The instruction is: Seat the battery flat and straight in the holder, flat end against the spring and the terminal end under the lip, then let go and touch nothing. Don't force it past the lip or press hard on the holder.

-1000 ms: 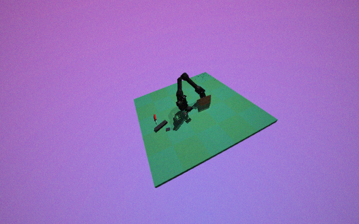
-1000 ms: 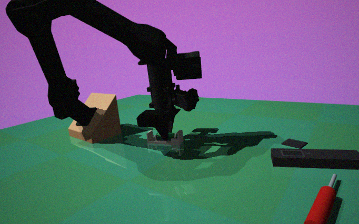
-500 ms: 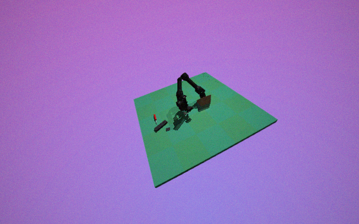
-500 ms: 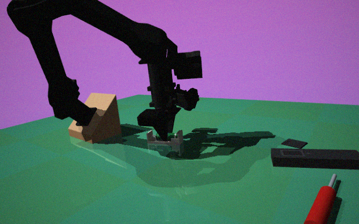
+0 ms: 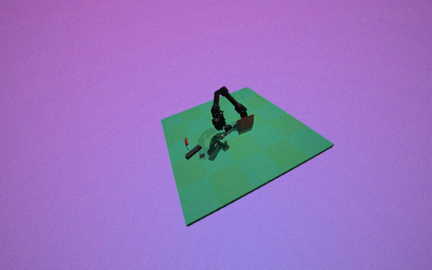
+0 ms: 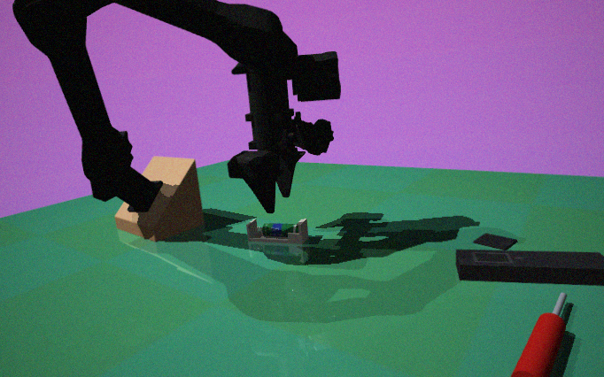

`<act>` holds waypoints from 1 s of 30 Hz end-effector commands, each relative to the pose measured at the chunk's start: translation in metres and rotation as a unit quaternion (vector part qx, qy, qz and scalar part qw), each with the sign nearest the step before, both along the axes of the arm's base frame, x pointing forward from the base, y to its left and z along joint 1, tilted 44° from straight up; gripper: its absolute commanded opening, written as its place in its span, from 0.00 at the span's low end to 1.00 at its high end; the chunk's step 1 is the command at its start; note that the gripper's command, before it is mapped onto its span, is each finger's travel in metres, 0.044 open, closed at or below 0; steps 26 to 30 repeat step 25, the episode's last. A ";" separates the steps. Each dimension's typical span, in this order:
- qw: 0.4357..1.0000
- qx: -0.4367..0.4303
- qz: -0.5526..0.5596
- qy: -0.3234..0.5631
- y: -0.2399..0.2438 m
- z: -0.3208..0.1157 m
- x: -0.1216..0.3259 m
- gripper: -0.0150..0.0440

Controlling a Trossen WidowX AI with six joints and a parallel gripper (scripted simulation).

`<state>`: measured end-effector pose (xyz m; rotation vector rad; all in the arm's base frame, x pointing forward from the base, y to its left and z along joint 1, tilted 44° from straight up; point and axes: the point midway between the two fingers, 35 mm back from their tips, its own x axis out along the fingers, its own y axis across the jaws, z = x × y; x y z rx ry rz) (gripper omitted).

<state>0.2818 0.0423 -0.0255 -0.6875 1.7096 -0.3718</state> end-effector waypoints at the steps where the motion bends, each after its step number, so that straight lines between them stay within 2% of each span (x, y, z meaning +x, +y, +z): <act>1: 1.000 0.006 -0.003 -0.010 0.021 0.023 0.004 0.93; 3: 1.000 0.007 -0.003 -0.010 0.025 0.027 0.004 1.00; 30: 1.000 0.007 -0.004 -0.010 0.026 0.027 0.004 1.00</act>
